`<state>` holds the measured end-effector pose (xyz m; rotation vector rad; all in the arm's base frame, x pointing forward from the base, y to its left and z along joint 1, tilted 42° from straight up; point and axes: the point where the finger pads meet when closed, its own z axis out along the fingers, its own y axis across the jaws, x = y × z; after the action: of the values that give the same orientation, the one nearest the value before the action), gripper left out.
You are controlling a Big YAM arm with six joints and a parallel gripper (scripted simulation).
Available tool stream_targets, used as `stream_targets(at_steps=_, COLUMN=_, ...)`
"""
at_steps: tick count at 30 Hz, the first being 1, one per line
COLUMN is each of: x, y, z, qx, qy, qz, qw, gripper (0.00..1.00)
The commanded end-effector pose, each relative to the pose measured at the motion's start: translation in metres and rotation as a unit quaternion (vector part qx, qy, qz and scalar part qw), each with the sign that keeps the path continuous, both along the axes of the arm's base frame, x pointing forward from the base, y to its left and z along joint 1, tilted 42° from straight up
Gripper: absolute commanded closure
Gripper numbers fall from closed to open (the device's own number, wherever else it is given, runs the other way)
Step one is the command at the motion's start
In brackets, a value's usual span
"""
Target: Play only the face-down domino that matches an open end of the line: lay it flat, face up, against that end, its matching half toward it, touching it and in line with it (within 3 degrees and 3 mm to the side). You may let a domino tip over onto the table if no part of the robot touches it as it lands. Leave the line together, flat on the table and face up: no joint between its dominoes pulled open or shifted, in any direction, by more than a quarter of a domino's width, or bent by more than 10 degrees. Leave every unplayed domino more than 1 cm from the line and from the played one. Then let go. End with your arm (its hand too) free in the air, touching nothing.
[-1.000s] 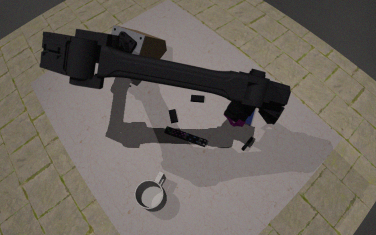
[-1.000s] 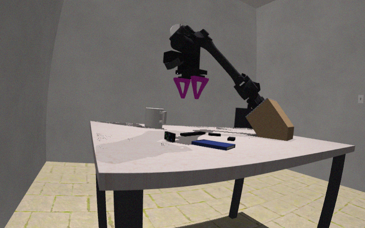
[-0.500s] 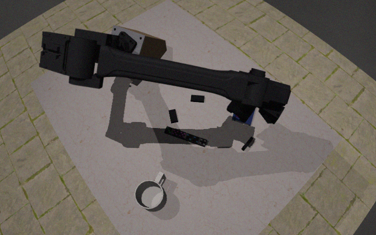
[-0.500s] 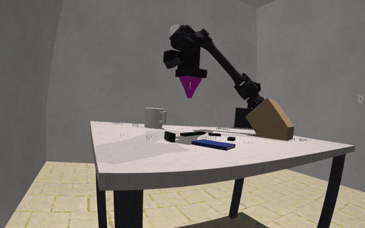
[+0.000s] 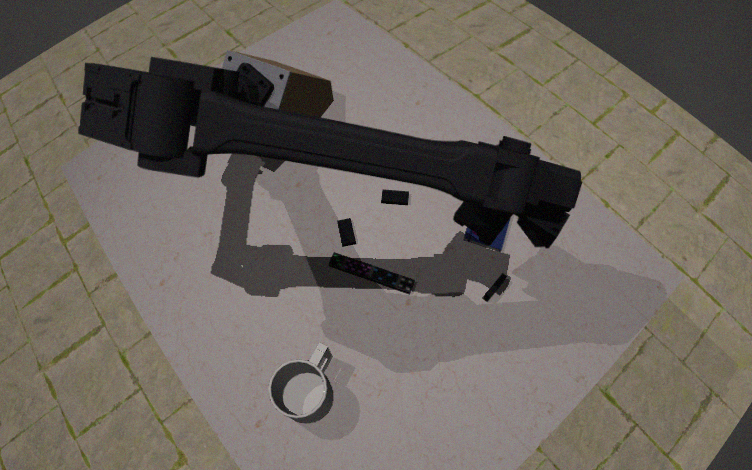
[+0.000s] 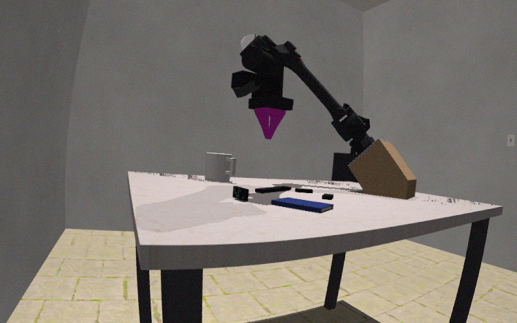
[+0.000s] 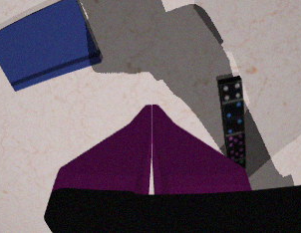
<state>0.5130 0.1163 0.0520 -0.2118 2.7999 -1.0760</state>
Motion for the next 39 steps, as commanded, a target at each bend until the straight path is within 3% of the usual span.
stream_targets(at_steps=1, x=0.001, y=0.004, z=0.004, qx=0.002, qy=-0.004, qz=0.003, qw=1.0, gripper=1.0)
stream_targets(at_steps=8, x=0.001, y=0.004, z=0.004, qx=0.002, qy=-0.004, qz=0.003, qw=1.0, gripper=1.0)
stream_targets(at_steps=18, x=0.085, y=0.004, z=-0.001, qx=0.031, qy=-0.077, qz=-0.011, qw=0.997, gripper=1.0)
stream_targets(at_steps=25, x=0.085, y=0.004, z=-0.001, qx=0.031, qy=-0.077, qz=-0.011, qw=0.997, gripper=1.0)
stream_targets(at_steps=26, x=0.071, y=-0.005, z=-0.018, qx=0.021, qy=-0.054, qz=-0.016, qw=0.998, gripper=1.0)
stream_targets(at_steps=35, x=0.136, y=-0.017, z=-0.02, qx=0.029, qy=-0.074, qz=-0.013, qw=0.997, gripper=1.0)
stream_targets(at_steps=39, x=0.136, y=-0.017, z=-0.02, qx=0.029, qy=-0.074, qz=-0.013, qw=0.997, gripper=1.0)
